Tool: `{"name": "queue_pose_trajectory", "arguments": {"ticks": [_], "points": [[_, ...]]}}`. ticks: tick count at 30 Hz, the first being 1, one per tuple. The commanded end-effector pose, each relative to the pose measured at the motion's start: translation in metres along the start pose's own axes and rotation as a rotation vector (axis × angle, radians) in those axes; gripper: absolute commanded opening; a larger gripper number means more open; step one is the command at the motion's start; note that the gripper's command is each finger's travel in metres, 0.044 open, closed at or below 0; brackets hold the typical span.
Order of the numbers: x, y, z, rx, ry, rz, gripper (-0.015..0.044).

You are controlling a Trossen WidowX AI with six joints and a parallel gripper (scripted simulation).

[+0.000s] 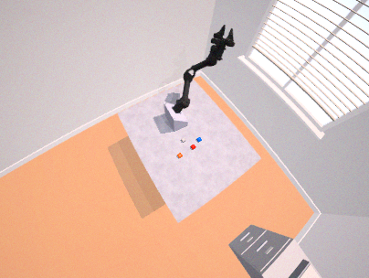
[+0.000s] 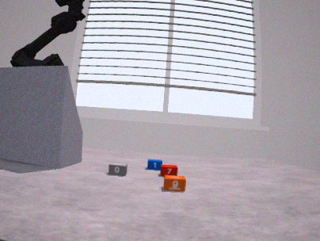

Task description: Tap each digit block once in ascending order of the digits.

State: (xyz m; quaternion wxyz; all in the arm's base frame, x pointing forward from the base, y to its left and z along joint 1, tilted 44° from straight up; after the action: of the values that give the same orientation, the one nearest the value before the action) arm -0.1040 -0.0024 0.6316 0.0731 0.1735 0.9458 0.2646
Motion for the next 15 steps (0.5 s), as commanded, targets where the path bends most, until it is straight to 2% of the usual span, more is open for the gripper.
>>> {"name": "queue_pose_trajectory", "arguments": {"ticks": [1, 3, 15], "points": [[-0.007, 0.000, 0.000, 0.004, 0.017, 0.026, 0.0400], [-0.060, -0.002, -0.002, 0.043, 0.155, 0.233, 0.0400], [-0.212, -0.034, 0.025, 0.240, 0.572, 0.788, 0.0400]]}}
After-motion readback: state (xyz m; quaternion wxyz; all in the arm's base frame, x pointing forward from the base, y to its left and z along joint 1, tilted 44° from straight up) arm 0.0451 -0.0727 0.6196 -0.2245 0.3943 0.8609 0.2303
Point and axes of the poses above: the point midway between the two fingers, 35 mm back from their tips, its own z axis back along the fingers, its own x axis across the jaws, y = z × x, the point moved 5 cm from there along z, back along the fingers
